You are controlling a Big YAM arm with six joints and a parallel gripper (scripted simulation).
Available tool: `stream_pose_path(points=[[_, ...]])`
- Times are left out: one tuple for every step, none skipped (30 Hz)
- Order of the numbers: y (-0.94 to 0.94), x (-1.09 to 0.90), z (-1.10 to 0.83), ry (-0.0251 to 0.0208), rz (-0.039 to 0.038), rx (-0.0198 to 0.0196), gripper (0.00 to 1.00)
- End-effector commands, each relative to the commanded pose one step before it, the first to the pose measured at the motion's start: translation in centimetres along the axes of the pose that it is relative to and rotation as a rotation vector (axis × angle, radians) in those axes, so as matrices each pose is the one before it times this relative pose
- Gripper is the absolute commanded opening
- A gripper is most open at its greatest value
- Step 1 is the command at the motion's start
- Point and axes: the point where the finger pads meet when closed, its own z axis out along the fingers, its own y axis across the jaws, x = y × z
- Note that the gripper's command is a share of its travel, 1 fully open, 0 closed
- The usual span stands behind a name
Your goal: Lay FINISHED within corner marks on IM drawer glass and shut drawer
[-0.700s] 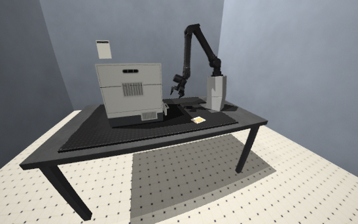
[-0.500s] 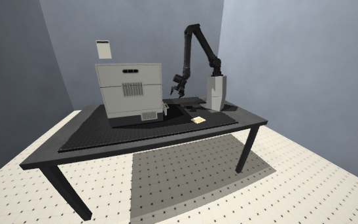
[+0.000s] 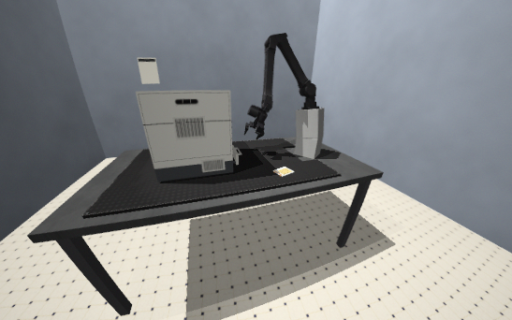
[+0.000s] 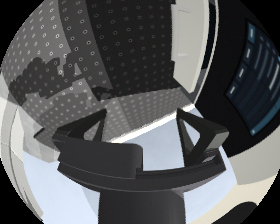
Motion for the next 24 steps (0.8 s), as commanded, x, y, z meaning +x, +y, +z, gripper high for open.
stream_pose_path(points=[[-1.697, 0.234, -2.215, -0.00343, 0.00958, 0.024, 1.0], [-0.204, 0.14, -0.429, -0.00012, 0.00002, 0.00001, 1.0], [-0.204, 0.142, -0.429, 0.00001, 0.00002, 0.00001, 1.0], [-0.204, 0.142, -0.429, 0.0, 0.00002, 0.00001, 1.0], [-0.205, 0.142, -0.429, -0.00004, 0.00002, 0.00001, 1.0], [-0.205, 0.141, -0.429, -0.00005, 0.00002, 0.00001, 1.0], [-0.205, 0.141, -0.429, -0.00004, 0.00002, 0.00001, 1.0], [-0.205, 0.141, -0.429, -0.00005, 0.00002, 0.00001, 1.0], [-0.205, 0.141, -0.429, -0.00005, 0.00002, 0.00001, 1.0], [0.341, -0.212, -0.295, 0.00177, 0.03065, -0.01294, 1.0], [-1.634, -0.701, 0.049, -0.01702, 0.04225, 0.01821, 1.0], [0.0, 0.0, 0.0, 0.0, 0.0, 0.0, 1.0], [0.0, 0.0, 0.0, 0.0, 0.0, 0.0, 1.0], [3.119, -0.386, 0.455, -0.00306, 0.00672, -0.05904, 1.0], [0.133, -0.091, -0.06, -0.00821, 0.0314, -0.00709, 1.0], [-0.494, 0.33, 0.196, -0.0044, 0.04369, -0.00214, 1.0], [-0.5, 0.475, 0.243, -0.00262, 0.04641, -0.00298, 1.0], [1.028, -0.248, -0.671, -0.00894, 0.02189, -0.01361, 1.0], [-1.236, 0.099, -0.547, -0.01092, 0.04797, 0.01572, 1.0], [-1.389, -0.36, 0.105, -0.01172, 0.04195, 0.01053, 1.0], [1.527, -0.341, -0.433, -0.0061, 0.01388, -0.02456, 1.0], [-0.625, -0.16, 0.04, -0.00649, 0.03876, -0.00148, 1.0], [-0.391, 0.255, 0.131, 0.00032, 0.02945, -0.00407, 1.0], [1.304, -0.832, -0.524, -0.01197, 0.00729, -0.01814, 1.0]])
